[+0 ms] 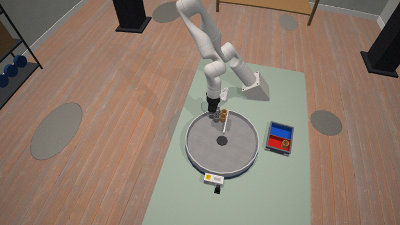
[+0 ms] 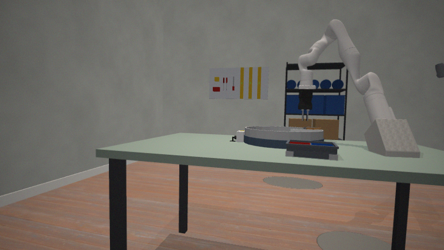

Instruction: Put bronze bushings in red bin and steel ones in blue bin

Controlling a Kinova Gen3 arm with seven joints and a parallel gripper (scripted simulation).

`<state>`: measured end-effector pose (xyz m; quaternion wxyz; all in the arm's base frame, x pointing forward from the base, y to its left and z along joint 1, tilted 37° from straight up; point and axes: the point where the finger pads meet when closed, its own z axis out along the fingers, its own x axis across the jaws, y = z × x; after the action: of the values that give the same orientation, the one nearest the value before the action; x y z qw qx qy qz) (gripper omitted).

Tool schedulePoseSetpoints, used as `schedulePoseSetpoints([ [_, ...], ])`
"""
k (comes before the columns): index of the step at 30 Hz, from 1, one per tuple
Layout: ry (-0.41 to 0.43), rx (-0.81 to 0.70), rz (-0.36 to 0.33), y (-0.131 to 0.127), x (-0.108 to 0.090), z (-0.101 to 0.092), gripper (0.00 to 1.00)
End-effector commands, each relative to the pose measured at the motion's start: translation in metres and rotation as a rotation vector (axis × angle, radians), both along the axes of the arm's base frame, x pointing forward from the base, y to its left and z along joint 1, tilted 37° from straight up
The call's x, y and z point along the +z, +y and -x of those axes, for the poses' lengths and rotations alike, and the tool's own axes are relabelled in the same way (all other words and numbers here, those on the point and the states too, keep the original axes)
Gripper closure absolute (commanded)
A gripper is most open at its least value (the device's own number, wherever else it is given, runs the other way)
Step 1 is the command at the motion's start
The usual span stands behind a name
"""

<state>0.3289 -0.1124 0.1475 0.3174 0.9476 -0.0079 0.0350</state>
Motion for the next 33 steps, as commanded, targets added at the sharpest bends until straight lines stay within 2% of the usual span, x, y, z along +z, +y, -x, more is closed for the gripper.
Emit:
schedulePoseSetpoints([
  [1,0.005,-0.003,0.004,-0.003,-0.003,0.001,0.55],
  [14,0.004,-0.003,0.004,-0.019,-0.024,0.000,0.55],
  [33,0.004,-0.003,0.003,-0.023,-0.029,-0.001,0.55],
])
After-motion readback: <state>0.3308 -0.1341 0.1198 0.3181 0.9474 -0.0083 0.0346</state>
